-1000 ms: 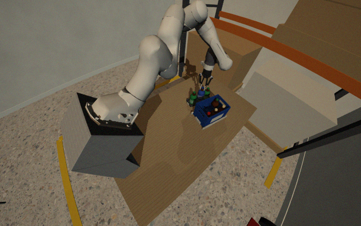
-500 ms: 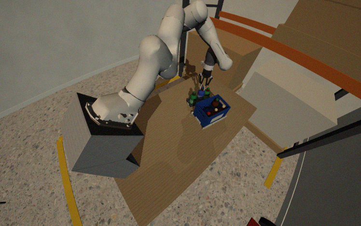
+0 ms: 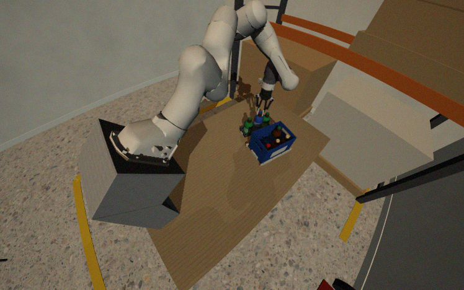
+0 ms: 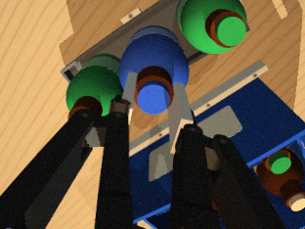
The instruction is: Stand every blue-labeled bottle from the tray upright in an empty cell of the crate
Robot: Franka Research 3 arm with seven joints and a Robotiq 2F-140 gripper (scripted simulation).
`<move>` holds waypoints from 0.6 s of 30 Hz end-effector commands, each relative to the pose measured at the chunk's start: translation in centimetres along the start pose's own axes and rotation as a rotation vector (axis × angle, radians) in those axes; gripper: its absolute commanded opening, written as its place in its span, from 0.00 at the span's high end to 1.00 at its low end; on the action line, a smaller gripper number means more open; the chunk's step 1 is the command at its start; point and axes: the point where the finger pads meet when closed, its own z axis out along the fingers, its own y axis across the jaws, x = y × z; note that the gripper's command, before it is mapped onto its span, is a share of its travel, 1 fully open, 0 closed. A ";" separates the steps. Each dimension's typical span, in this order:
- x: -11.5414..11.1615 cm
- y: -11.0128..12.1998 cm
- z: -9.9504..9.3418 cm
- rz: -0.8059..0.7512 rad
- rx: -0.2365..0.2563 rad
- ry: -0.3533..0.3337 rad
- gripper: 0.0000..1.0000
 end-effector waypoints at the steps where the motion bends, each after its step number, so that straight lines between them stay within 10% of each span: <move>1: 0.0 -0.1 -0.2 -0.005 0.003 -0.002 1.00; 18: 0.0 -0.1 -0.4 -0.005 0.003 -0.002 1.00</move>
